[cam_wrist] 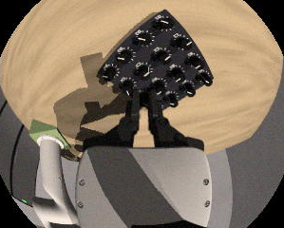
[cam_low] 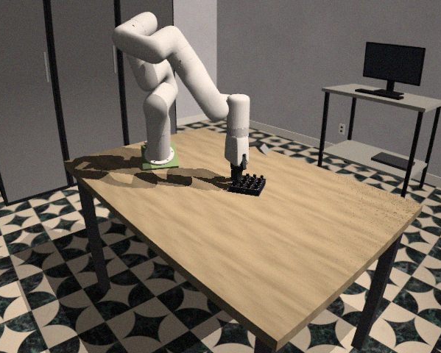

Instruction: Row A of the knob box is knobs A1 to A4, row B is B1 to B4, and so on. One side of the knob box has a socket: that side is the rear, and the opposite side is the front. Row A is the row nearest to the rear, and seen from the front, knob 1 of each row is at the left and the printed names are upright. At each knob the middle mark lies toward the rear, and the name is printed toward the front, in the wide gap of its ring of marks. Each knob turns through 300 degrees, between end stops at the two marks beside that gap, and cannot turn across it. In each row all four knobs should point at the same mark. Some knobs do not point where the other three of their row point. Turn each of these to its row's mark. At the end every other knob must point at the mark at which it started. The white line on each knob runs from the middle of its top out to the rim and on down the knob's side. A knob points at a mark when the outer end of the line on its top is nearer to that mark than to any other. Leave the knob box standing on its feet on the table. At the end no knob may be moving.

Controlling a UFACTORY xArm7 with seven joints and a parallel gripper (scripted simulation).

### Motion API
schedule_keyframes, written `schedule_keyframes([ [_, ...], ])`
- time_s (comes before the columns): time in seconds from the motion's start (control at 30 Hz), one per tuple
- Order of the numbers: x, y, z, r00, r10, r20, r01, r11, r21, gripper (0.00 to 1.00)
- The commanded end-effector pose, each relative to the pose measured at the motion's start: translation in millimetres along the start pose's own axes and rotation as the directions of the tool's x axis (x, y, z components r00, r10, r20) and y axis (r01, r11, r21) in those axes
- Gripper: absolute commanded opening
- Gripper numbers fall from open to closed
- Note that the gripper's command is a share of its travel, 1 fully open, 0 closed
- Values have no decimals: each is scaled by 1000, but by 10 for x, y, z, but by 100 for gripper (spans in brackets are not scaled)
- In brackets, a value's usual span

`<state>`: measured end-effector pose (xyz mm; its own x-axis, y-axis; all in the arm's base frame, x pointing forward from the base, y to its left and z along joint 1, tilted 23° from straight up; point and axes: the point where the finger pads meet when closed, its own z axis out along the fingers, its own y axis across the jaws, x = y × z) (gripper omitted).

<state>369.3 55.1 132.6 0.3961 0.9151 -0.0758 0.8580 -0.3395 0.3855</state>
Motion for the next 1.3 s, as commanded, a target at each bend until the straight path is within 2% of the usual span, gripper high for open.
schedule_keyframes([
  [0.0,9,9,-9,995,102,0,-102,995,-9,8],
  [0.37,9,9,-9,928,373,-3,-373,928,-8,8],
  [0.43,9,9,-9,928,373,-3,-373,928,-8,8],
  [0.9,9,9,-9,792,611,-5,-611,792,-7,8],
  [1.27,9,9,-9,723,691,-5,-691,723,-7,8],
])
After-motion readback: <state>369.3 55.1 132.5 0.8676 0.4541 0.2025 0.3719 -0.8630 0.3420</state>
